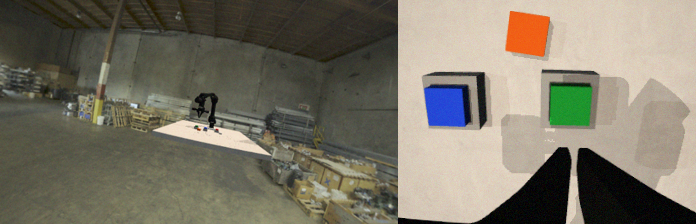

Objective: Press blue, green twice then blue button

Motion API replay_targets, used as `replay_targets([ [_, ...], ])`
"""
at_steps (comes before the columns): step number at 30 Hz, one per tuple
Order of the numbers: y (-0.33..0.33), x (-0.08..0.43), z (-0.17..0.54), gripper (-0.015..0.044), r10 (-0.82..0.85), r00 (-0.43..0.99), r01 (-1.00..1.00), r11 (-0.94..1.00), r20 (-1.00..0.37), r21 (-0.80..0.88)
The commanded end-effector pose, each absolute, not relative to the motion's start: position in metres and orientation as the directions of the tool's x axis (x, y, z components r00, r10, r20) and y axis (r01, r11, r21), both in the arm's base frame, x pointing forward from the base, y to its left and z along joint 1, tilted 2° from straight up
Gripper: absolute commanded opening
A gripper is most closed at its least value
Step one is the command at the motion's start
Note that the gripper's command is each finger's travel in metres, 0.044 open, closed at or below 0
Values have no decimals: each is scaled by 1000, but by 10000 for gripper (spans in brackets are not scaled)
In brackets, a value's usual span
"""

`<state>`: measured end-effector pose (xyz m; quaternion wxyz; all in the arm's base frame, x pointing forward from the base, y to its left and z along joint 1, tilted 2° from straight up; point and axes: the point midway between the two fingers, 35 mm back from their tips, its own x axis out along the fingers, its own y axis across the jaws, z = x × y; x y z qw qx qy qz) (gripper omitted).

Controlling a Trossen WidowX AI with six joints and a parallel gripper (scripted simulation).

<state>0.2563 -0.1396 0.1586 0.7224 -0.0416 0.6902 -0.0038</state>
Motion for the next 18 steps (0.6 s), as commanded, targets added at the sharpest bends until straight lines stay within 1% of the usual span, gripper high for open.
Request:
replay_targets([
  [1,-95,255,158,20,-51,39,-64,997,-998,-53],
  [5,-49,246,154,20,-46,38,-64,997,-998,-48],
  [10,-47,245,152,20,-46,38,-64,997,-998,-48],
  [15,-49,248,100,20,-46,38,-64,997,-998,-48],
  [18,-50,247,92,20,-46,38,-64,997,-998,-48],
])
